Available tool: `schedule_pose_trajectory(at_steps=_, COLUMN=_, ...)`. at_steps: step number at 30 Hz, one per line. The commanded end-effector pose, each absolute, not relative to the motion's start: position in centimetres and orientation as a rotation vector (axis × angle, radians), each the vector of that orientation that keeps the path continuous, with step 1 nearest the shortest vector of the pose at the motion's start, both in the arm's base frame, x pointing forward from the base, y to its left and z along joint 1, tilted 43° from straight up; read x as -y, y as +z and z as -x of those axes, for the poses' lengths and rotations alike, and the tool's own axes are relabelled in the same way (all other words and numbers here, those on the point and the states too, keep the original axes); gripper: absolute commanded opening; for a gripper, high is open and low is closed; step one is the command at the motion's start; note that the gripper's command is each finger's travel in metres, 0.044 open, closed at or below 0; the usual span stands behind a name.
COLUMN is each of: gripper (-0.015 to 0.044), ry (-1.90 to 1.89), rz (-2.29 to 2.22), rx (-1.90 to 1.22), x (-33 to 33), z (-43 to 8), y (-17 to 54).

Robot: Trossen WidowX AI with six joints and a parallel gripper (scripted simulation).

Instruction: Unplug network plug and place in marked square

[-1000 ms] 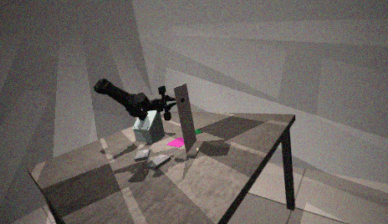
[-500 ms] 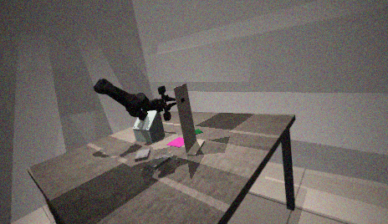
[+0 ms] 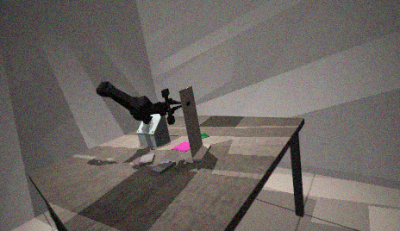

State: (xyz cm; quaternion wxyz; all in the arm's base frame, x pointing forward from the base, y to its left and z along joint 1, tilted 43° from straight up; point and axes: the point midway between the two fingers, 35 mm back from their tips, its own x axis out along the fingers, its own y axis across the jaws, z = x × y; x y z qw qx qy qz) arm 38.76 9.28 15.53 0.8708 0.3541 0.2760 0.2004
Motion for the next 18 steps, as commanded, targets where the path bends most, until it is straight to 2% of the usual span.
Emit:
schedule_pose_trajectory(at_steps=1, gripper=0.0, ry=0.418, rz=-0.739, rx=-0.577, x=-9.11, z=-38.44, y=15.56)
schedule_pose_trajectory(at_steps=18, gripper=0.0, ry=0.418, rz=-0.739, rx=-0.578, x=-8.7, z=-37.6, y=15.77)
